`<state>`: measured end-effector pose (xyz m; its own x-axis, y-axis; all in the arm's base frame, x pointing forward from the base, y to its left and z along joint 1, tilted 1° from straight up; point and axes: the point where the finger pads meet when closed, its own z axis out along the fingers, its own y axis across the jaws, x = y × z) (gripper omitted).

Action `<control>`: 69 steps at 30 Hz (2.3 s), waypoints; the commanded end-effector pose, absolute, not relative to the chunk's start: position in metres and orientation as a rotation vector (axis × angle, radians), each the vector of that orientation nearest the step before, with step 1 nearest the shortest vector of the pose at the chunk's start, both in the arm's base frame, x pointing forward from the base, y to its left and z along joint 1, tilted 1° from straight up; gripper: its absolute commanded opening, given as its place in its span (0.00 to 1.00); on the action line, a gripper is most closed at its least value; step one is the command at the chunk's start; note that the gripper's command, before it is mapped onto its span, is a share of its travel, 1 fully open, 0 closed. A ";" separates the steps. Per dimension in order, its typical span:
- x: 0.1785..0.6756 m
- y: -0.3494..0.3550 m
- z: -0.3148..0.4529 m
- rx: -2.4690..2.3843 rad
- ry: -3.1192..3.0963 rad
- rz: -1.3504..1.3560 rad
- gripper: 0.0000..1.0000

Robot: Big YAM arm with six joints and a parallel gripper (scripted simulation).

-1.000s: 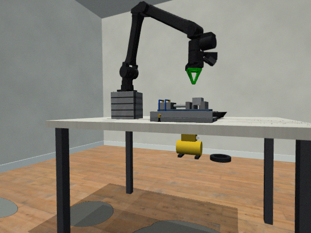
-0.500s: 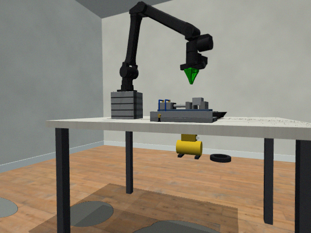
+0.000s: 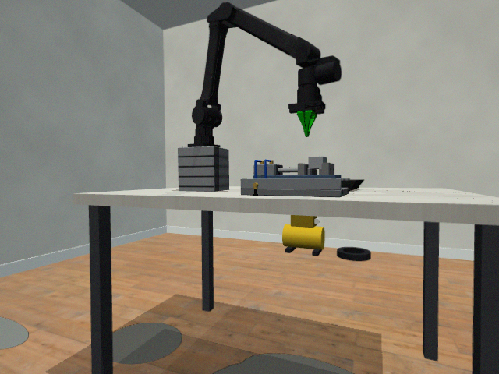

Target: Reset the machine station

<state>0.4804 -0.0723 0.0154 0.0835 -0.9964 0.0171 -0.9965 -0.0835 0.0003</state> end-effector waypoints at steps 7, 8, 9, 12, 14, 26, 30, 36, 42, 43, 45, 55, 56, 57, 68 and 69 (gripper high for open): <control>0.479 -0.067 0.011 2.353 -2.066 0.010 0.00; 0.478 -0.067 0.011 2.352 -2.066 0.009 0.00; 0.478 -0.067 0.011 2.352 -2.066 0.009 0.00; 0.478 -0.067 0.010 2.352 -2.066 0.009 0.00; 0.478 -0.067 0.010 2.352 -2.065 0.009 0.00; 0.478 -0.067 0.009 2.352 -2.065 0.008 0.00; 0.478 -0.067 0.007 2.351 -2.065 0.006 0.00; 0.478 -0.068 0.001 2.350 -2.064 0.003 0.00; 0.478 -0.068 -0.008 2.349 -2.065 0.002 0.00; 0.478 -0.068 -0.008 2.349 -2.065 0.002 0.00; 0.478 -0.068 -0.010 2.349 -2.065 0.002 0.00; 0.477 -0.070 -0.029 2.346 -2.068 0.001 0.00; 0.477 -0.070 -0.031 2.346 -2.069 0.001 0.00; 0.477 -0.071 -0.033 2.345 -2.069 0.001 0.00; 0.477 -0.072 -0.047 2.342 -2.072 0.001 0.00; 0.476 -0.072 -0.048 2.342 -2.072 0.001 0.00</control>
